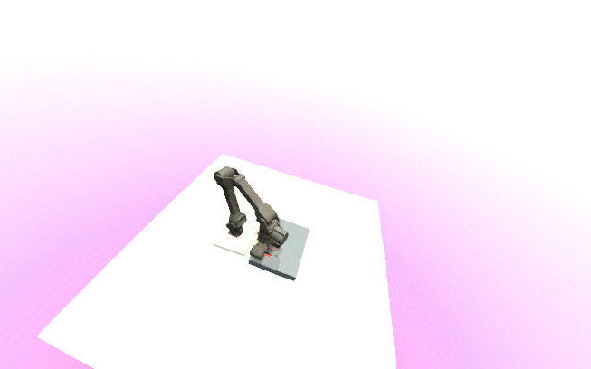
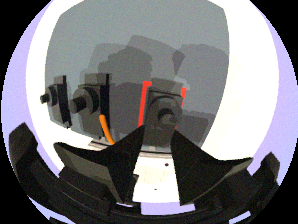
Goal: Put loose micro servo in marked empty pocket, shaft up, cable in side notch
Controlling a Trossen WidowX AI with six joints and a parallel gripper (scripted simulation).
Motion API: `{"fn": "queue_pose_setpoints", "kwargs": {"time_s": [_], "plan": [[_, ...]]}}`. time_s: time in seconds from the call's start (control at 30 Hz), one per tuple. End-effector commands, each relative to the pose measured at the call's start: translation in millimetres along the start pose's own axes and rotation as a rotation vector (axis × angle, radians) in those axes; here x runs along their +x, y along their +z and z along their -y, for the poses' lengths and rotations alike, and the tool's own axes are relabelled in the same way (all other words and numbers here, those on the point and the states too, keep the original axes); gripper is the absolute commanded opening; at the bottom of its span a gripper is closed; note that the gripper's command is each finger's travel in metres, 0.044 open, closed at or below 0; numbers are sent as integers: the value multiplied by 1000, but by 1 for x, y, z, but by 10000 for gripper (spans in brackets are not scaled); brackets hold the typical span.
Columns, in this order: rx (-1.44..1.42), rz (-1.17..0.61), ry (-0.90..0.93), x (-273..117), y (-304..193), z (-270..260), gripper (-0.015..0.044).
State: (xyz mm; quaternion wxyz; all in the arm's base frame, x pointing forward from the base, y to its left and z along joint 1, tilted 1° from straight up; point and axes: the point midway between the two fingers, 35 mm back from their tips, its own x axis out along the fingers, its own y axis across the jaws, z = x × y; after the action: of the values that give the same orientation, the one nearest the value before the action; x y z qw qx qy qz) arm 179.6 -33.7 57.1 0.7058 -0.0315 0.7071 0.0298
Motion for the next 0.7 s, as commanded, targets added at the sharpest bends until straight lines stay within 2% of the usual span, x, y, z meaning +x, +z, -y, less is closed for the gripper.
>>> {"fn": "queue_pose_setpoints", "kwargs": {"time_s": [0.0,0.1,0.2,0.37,0.57,0.67], "plan": [[-2,3,1,0,0,0,105],[-2,3,1,0,0,0,184],[-2,3,1,-2,0,0,188],[-2,2,1,-33,-3,-1,188],[-2,2,1,-35,-1,0,188],[1,4,0,-38,7,1,266]]}}
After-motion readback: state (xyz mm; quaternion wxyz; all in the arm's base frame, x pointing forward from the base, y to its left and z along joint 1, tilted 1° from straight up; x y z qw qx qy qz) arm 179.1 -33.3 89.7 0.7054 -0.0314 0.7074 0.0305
